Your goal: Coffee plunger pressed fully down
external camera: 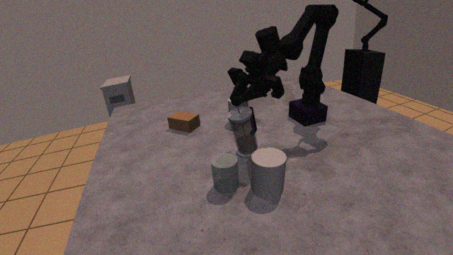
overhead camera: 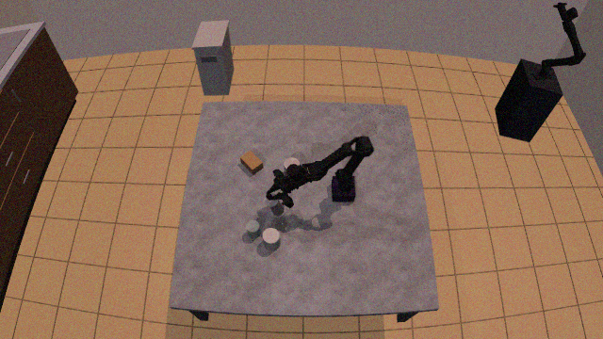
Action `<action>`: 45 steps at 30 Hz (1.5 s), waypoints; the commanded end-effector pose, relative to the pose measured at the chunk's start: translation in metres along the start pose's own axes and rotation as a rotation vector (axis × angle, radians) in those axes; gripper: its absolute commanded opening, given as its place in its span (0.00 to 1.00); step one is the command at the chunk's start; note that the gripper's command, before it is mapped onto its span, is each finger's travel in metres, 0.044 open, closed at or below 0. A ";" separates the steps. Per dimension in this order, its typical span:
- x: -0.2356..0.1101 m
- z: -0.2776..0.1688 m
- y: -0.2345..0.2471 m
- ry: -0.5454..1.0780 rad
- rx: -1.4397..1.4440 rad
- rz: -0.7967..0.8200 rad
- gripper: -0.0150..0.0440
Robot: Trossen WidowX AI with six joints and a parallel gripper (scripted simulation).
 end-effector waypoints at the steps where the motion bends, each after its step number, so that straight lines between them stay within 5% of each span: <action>1: 0.005 -0.014 -0.002 0.050 0.009 -0.007 0.46; 45: 0.013 -0.008 -0.001 0.049 0.009 -0.007 0.46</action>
Point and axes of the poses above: the point midway between the two fingers, 35 mm back from their tips, its own x axis out along the fingers, its own y axis across the jaws, z = x × y, the point moved 1 cm from there along -x, back along the fingers, and after that the axes turned 8 degrees about x, right-handed, at the moved point
